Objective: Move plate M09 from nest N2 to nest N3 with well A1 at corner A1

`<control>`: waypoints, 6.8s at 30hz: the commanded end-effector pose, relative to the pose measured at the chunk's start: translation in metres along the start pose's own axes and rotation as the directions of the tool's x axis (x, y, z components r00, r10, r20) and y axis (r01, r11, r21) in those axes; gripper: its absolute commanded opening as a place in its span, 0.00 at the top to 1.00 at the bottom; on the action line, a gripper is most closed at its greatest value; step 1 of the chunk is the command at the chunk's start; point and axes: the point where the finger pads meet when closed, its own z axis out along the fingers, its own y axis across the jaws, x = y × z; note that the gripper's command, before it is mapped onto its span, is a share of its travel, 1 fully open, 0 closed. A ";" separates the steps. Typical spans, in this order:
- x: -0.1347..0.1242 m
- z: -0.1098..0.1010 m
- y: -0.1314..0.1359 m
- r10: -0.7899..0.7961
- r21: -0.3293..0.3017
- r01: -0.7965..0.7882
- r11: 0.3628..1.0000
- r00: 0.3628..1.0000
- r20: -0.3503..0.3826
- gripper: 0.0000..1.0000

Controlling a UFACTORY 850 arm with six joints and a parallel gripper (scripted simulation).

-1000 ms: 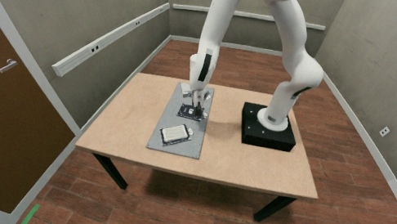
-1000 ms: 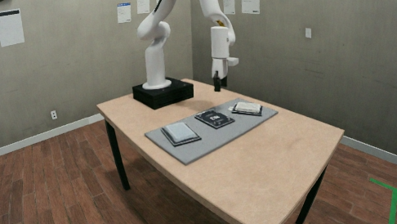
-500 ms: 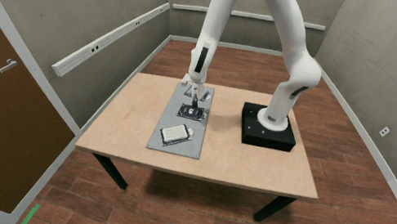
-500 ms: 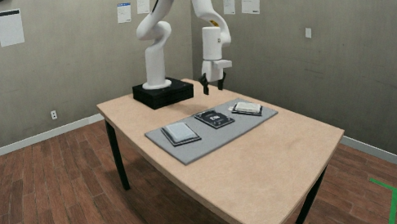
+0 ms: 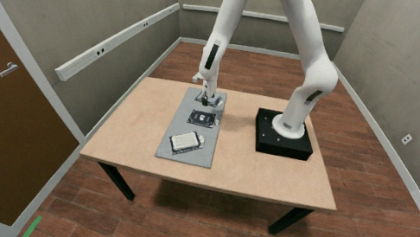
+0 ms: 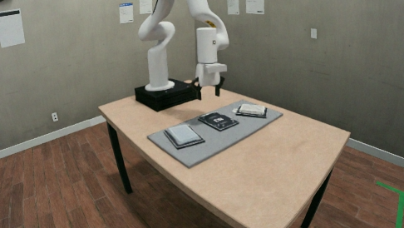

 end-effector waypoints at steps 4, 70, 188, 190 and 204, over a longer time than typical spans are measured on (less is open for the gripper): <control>0.015 -0.001 0.031 0.002 0.000 -0.002 1.000 1.000 -0.002 0.00; 0.072 0.024 0.163 0.002 -0.001 -0.002 1.000 1.000 -0.002 0.00; 0.072 0.101 0.163 0.002 -0.001 -0.002 1.000 1.000 -0.002 1.00; 0.072 0.101 0.163 0.002 -0.001 -0.002 1.000 1.000 -0.002 1.00; 0.072 0.101 0.163 0.002 -0.001 -0.002 1.000 1.000 -0.002 1.00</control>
